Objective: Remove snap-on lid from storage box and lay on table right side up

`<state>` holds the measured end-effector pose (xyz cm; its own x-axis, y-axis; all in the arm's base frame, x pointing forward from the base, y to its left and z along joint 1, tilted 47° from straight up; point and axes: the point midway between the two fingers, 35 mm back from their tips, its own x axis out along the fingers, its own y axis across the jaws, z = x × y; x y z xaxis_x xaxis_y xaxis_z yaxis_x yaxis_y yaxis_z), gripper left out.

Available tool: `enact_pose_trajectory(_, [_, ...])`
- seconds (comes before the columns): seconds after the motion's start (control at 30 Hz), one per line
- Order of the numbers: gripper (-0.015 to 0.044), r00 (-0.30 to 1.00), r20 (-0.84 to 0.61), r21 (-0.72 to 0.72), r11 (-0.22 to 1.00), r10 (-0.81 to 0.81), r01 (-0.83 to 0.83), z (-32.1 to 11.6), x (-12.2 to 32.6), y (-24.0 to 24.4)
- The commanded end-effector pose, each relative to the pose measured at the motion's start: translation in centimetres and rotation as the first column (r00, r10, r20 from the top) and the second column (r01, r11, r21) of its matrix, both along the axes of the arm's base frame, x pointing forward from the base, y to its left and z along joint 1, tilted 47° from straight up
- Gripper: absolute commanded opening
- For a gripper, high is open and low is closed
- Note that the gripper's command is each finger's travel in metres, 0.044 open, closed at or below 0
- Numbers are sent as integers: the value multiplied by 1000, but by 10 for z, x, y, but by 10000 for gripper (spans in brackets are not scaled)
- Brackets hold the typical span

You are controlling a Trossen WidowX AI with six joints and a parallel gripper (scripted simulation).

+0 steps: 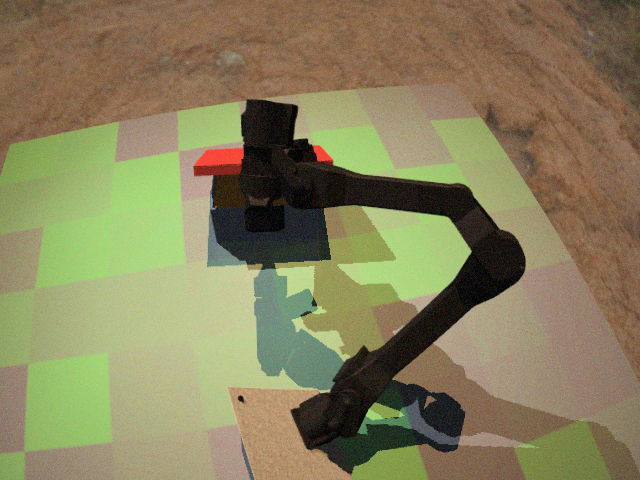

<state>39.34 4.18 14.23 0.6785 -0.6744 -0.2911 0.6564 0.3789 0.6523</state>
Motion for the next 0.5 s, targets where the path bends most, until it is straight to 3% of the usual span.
enact_pose_trajectory(0.0, [0,1000,5,1,1000,0,0,6,5,4])
enact_pose_trajectory(0.47, [0,1000,5,1,1000,0,0,21,19,14])
